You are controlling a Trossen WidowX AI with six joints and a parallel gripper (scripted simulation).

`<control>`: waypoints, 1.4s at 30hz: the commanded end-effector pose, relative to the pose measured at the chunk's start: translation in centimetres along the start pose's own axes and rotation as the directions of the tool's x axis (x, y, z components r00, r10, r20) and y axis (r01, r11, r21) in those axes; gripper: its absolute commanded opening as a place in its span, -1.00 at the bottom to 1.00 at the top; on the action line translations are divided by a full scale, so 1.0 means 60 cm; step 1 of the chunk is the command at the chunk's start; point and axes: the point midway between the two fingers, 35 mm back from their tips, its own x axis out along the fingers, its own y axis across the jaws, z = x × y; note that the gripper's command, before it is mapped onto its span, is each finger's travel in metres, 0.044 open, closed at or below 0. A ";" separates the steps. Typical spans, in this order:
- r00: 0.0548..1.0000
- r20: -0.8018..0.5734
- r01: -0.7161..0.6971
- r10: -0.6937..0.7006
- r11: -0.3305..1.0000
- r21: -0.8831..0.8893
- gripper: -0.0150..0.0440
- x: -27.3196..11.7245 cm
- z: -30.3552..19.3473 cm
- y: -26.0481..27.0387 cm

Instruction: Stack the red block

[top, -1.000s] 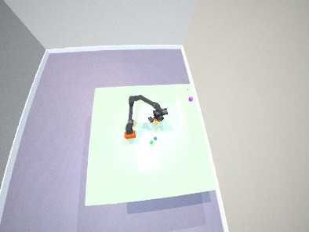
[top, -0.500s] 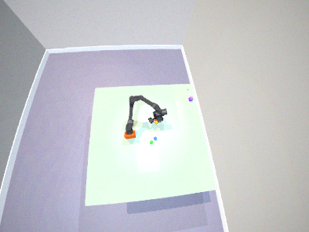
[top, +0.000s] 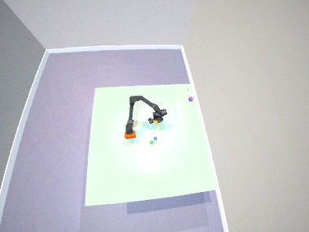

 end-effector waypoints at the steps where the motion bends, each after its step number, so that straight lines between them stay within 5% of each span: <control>1: 1.000 -0.004 0.001 -0.001 1.000 0.003 1.00 0.002 -0.001 -0.001; 8: 1.000 -0.004 0.001 -0.001 1.000 0.003 1.00 0.001 -0.001 -0.001; 22: 1.000 -0.004 0.001 -0.001 1.000 0.003 -0.25 0.001 -0.001 -0.001; 30: 1.000 -0.004 0.001 -0.001 1.000 0.003 -0.49 -0.001 -0.001 -0.001; 42: 1.000 -0.002 0.002 -0.002 1.000 0.004 -0.49 -0.086 0.001 -0.001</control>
